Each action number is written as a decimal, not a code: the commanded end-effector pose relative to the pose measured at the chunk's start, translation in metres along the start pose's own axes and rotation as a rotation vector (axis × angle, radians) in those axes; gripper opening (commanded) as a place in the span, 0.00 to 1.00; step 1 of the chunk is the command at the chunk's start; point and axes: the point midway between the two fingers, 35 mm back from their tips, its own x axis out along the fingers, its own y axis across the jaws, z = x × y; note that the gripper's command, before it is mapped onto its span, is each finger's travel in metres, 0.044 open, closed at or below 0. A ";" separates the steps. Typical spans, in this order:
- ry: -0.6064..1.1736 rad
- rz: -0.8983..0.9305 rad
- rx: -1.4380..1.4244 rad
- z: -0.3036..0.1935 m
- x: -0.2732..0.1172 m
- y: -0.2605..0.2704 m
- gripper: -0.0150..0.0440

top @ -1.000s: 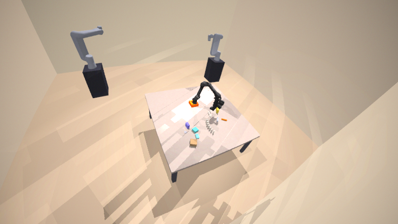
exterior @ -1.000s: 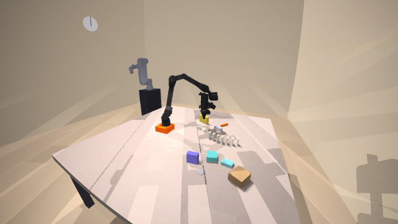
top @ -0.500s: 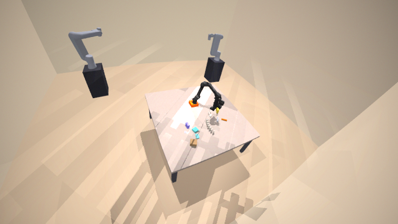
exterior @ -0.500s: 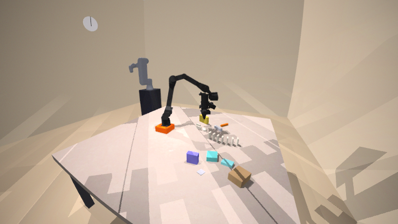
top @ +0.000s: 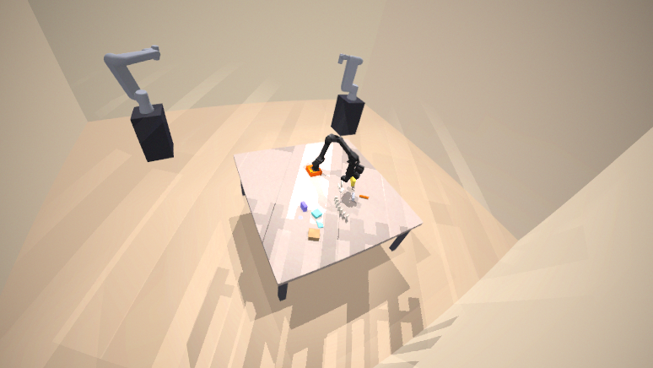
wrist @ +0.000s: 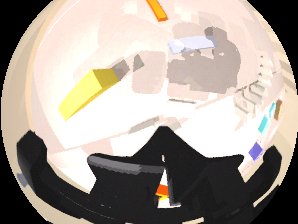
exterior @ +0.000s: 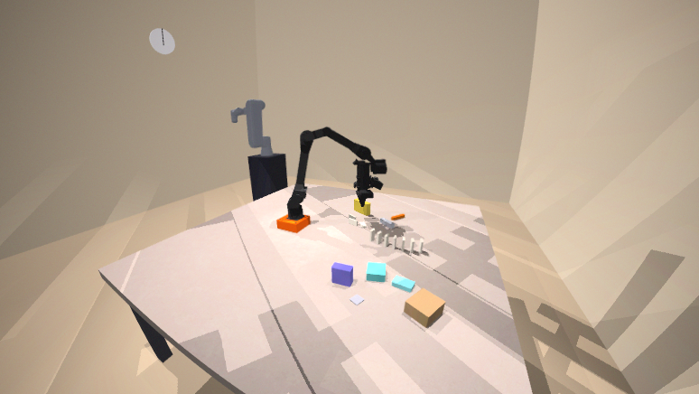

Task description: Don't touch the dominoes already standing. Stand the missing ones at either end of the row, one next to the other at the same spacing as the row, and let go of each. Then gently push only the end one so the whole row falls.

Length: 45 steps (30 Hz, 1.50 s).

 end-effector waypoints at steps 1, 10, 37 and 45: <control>0.000 -0.004 0.002 0.000 -0.001 0.000 0.25; 0.000 -0.003 0.002 0.001 0.077 -0.001 0.25; 0.000 -0.006 0.002 0.003 0.079 -0.034 0.25; 0.000 -0.005 0.000 0.005 0.023 -0.051 0.25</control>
